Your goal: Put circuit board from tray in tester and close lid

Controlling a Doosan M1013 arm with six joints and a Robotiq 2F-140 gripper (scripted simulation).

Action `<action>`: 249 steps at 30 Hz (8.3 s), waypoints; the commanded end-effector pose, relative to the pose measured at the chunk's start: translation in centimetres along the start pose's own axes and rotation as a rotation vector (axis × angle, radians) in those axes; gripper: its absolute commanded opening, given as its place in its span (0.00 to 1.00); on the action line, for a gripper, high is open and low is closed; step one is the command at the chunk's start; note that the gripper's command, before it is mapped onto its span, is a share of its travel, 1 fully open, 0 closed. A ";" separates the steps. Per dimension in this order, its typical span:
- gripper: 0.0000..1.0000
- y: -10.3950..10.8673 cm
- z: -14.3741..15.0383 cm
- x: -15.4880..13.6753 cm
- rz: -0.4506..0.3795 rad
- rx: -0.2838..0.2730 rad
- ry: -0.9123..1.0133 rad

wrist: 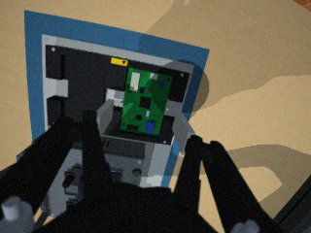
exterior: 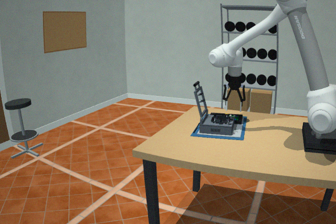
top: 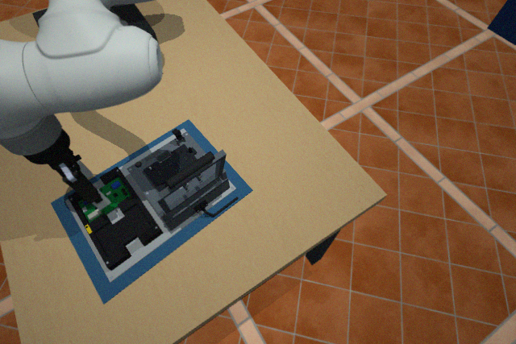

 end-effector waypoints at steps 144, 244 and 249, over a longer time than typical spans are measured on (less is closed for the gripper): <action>0.58 -4.7 0.0 -0.1 0.000 0.000 0.000; 0.47 -5.3 0.0 -0.1 0.000 0.000 0.000; 0.47 -5.3 0.0 -0.1 0.000 0.000 0.000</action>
Point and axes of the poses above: the point where the finger pads meet when closed, its own y axis back along the fingers, its own z axis across the jaws, x = y × z, the point moved 7 cm from there along y, back along the fingers, and after that the axes turned 9 degrees about -y, right-handed, at the moved point
